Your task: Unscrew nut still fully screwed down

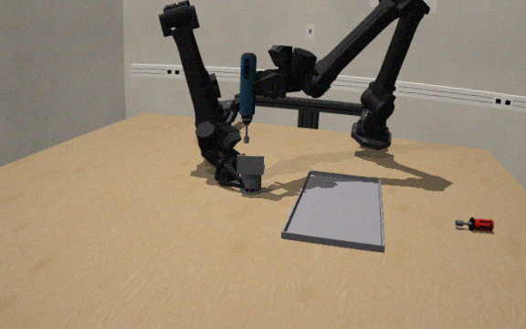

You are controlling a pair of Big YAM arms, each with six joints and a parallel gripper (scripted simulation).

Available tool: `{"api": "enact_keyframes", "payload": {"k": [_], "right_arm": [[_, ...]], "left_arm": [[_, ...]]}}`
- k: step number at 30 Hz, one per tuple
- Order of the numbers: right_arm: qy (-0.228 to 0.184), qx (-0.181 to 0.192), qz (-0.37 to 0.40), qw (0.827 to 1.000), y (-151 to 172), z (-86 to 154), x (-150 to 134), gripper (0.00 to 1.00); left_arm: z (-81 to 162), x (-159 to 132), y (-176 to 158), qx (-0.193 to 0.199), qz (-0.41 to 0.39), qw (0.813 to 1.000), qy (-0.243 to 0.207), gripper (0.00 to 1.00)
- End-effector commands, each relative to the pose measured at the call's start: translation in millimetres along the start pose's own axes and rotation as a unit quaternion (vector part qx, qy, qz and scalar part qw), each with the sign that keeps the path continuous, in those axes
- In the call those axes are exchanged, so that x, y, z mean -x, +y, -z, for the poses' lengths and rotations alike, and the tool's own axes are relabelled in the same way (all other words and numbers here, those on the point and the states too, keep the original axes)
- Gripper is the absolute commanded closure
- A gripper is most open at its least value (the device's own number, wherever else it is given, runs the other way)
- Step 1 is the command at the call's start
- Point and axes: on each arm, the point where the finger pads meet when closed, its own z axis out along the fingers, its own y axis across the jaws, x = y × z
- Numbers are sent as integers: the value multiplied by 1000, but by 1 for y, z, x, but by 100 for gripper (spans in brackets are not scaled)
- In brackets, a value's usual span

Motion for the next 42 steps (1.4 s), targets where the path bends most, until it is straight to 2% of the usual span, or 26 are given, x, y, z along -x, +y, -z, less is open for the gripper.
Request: {"api": "enact_keyframes", "payload": {"k": [1,42], "right_arm": [[-6,-3,3,1000,-3,-3,6,41],[-6,-3,3,1000,-3,-3,6,41]], "left_arm": [[-13,40,-2,6,9,999,-47,58],[-9,31,-7,3,5,999,-39,58]]}}
